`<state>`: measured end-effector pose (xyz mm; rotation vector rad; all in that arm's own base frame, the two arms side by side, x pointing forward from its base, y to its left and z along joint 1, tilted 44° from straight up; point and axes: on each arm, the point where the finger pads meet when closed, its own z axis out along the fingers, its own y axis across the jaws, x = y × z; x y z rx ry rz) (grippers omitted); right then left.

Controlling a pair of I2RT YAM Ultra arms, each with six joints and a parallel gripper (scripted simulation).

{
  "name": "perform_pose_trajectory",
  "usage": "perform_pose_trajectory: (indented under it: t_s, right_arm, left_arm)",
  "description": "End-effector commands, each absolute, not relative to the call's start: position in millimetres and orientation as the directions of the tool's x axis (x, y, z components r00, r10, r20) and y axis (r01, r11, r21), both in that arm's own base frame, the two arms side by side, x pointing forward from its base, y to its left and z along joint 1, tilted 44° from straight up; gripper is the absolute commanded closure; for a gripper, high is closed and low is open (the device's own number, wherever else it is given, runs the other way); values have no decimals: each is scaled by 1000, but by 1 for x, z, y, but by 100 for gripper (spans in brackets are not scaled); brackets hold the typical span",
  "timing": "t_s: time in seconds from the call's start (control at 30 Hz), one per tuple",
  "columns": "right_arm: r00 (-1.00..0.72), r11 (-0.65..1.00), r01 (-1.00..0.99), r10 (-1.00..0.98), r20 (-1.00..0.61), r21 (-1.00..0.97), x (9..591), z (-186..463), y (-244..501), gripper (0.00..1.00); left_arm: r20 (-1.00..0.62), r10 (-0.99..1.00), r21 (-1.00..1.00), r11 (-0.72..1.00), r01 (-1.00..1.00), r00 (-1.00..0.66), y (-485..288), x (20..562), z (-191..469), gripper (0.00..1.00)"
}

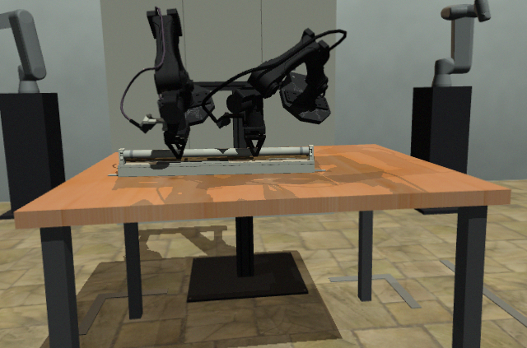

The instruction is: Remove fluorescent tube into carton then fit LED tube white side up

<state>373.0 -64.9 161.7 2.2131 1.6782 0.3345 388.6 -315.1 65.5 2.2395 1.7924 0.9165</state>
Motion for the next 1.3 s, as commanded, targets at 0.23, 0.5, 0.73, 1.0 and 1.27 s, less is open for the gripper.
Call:
perform_pose_trajectory:
  t_s: [0.23,0.5,0.73,1.0,1.27]
  right_arm:
    - [284,-249,880,958,-27,404,366,162,-65,51]
    - [285,-248,869,958,-23,429,375,170,-67,51]
    - [285,-248,869,958,-23,429,375,170,-67,51]
    - [284,-248,872,959,-22,422,374,169,-66,89]
    - [284,-248,872,959,-22,422,374,169,-66,89]
  left_arm:
    - [339,928,482,-310,819,152,-339,383,72,89]
    - [331,932,492,-305,816,149,-340,384,76,89]
    - [331,932,492,-305,816,149,-340,384,76,89]
    - [332,932,493,-305,815,148,-340,384,76,89]
    - [332,932,493,-305,815,148,-340,384,76,89]
